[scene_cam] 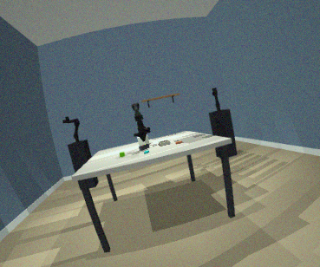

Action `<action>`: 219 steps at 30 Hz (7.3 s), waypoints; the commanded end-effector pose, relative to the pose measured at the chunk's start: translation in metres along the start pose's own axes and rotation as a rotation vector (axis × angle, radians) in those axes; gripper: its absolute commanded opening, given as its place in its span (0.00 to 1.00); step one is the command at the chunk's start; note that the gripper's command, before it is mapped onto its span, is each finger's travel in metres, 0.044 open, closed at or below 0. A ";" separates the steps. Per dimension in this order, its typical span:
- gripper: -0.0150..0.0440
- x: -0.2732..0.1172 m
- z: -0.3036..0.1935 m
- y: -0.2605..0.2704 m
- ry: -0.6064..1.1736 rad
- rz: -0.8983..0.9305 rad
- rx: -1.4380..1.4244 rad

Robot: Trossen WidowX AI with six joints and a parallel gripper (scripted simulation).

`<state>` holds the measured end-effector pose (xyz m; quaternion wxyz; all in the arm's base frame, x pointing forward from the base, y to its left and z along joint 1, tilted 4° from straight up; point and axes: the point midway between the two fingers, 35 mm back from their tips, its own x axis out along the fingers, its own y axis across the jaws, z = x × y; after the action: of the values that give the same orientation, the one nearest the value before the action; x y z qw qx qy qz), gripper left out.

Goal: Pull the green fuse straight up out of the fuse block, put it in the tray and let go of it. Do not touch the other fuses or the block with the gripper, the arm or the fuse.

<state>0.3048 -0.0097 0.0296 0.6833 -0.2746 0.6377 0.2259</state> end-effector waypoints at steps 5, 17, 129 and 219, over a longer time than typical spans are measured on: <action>0.36 0.006 -0.003 0.000 0.007 0.004 0.014; 0.36 0.018 -0.002 0.002 0.007 0.004 0.014; 0.25 0.013 -0.001 0.003 0.006 0.004 0.013; 0.25 -0.005 0.135 0.148 -0.007 0.019 0.015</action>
<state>0.3082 0.1926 0.0345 0.6876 -0.2620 0.6361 0.2322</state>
